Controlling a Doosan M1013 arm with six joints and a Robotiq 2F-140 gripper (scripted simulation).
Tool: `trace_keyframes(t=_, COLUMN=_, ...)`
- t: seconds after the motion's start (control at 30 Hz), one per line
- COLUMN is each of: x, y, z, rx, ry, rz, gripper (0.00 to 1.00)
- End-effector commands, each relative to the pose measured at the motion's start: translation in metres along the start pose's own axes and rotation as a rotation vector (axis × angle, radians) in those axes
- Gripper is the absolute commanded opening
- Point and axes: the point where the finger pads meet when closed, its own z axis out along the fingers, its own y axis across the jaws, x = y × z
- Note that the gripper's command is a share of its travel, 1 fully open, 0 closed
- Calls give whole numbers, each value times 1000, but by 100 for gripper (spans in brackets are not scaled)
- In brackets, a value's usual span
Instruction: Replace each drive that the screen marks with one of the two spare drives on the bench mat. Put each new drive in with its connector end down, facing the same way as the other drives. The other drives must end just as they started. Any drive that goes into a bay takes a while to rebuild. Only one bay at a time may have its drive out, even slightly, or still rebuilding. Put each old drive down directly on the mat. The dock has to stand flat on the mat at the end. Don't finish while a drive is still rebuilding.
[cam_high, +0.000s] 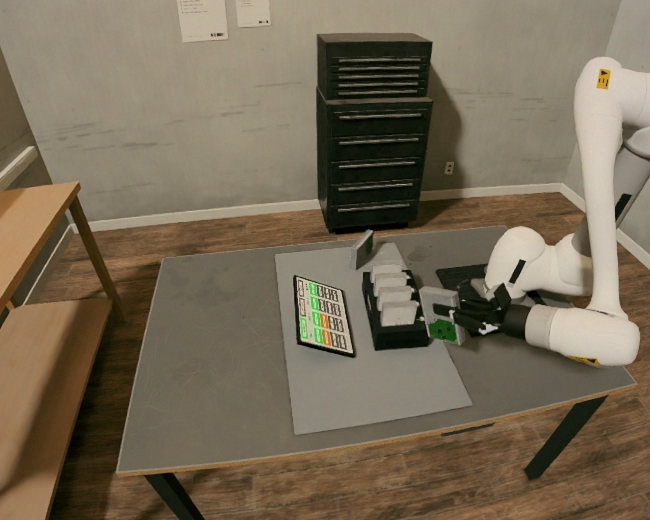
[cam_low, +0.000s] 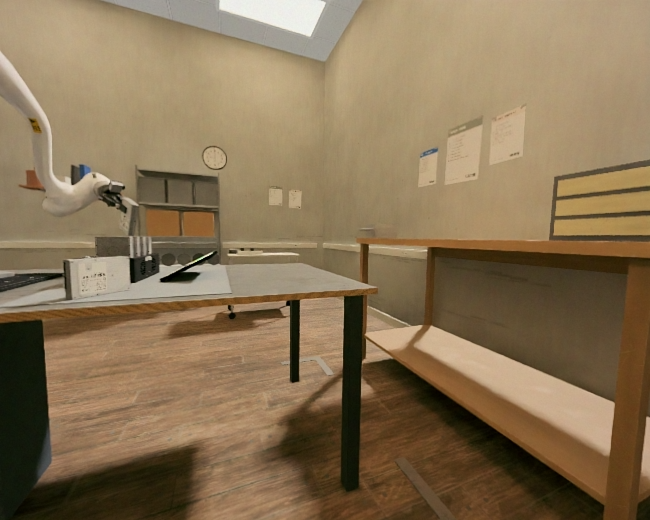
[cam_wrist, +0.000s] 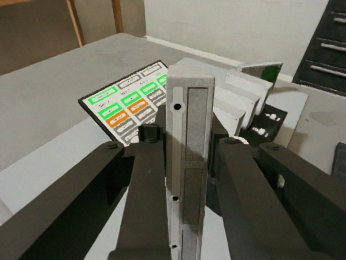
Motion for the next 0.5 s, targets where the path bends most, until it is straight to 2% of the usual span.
trace_keyframes(t=0.0, x=0, y=0, z=0, rx=1, ry=9, rz=1, gripper=10)
trace_keyframes(t=0.2, x=0, y=0, z=0, rx=-1, ry=28, rz=1, gripper=10)
trace_keyframes(t=0.37, x=0, y=0, z=1, rx=-3, ry=116, rz=0, gripper=10)
trace_keyframes(t=0.43, x=0, y=0, z=1, rx=-3, ry=116, rz=0, gripper=10)
trace_keyframes(t=0.47, x=0, y=0, z=1, rx=-3, ry=141, rz=0, gripper=10)
